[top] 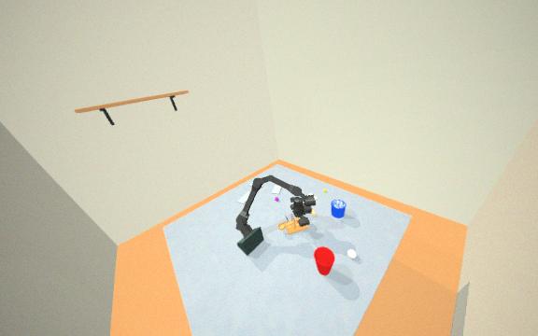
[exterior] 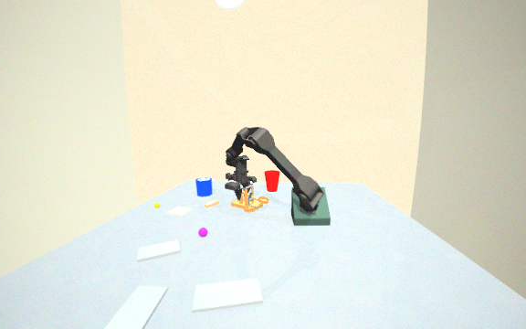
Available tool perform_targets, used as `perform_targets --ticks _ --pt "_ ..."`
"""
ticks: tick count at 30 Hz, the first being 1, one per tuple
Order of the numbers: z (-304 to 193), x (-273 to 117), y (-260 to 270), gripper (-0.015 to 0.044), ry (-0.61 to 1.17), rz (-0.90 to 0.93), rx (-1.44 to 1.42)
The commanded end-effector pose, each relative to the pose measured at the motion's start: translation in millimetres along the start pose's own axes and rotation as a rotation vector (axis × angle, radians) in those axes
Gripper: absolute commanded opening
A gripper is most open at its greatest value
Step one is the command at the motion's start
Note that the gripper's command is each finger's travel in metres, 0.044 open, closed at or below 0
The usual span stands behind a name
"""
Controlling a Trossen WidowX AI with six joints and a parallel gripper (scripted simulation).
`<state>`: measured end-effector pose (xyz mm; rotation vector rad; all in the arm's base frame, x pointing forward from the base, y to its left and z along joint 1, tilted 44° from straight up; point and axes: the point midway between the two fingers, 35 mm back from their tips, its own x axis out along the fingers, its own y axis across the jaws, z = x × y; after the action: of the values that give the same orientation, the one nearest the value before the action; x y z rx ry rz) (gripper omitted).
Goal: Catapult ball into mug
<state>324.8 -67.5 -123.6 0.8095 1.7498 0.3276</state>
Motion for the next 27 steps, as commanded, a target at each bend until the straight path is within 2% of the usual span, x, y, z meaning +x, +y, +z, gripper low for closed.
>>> perform_targets --ticks 1,3,5,6,27 --pt "0.1 -0.4 -0.3 0.0111 0.000 -0.002 -0.001" --pt "0.9 -11.3 -0.4 0.0059 -0.001 -0.002 0.000" --pt "0.8 -39.0 -0.6 0.0006 -0.001 -0.002 0.000" --pt "0.3 -47.4 -0.6 0.0000 0.000 -0.002 0.001" --pt "0.8 -23.8 0.6 0.0000 0.000 0.002 0.002"
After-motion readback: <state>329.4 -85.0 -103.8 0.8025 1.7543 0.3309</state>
